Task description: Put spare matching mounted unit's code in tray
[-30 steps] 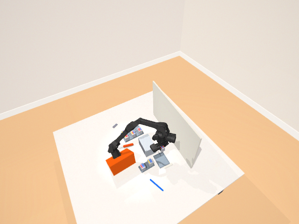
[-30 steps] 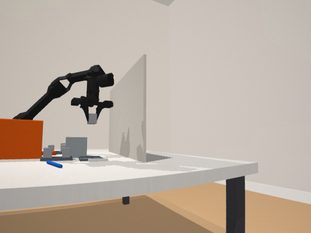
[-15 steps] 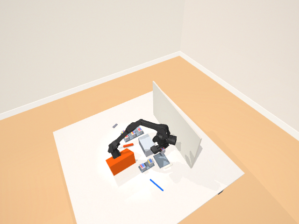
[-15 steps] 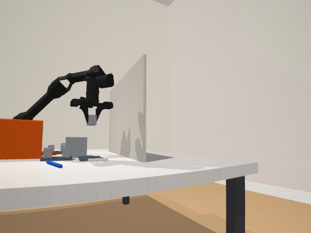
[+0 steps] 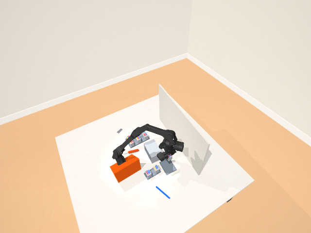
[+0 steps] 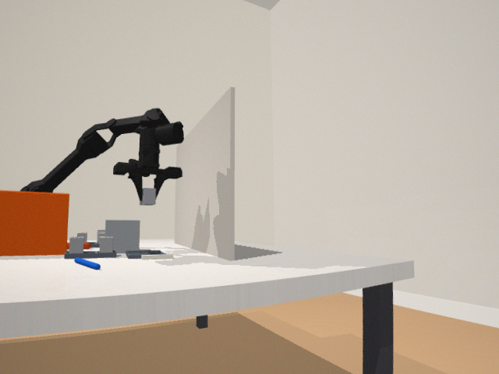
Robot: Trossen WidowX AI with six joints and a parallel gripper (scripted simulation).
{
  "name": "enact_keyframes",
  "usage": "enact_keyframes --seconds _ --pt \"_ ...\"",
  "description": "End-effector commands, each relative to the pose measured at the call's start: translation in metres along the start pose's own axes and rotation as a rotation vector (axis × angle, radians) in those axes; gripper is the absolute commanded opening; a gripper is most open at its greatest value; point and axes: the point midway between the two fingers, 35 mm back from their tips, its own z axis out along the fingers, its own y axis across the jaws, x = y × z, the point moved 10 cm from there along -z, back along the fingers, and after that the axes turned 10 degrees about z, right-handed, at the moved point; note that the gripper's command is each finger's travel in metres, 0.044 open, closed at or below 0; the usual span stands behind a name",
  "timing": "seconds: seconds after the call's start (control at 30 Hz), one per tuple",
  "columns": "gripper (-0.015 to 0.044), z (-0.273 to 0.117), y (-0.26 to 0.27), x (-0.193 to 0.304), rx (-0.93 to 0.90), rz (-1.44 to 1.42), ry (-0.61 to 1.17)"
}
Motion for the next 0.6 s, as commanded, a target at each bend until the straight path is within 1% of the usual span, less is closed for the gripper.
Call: enact_keyframes --seconds 0.0,0.57 --pt "0.0 0.005 -0.001 0.0 -0.001 0.004 -0.004" --pt "0.0 0.017 -0.003 0.001 -0.001 0.003 -0.004"
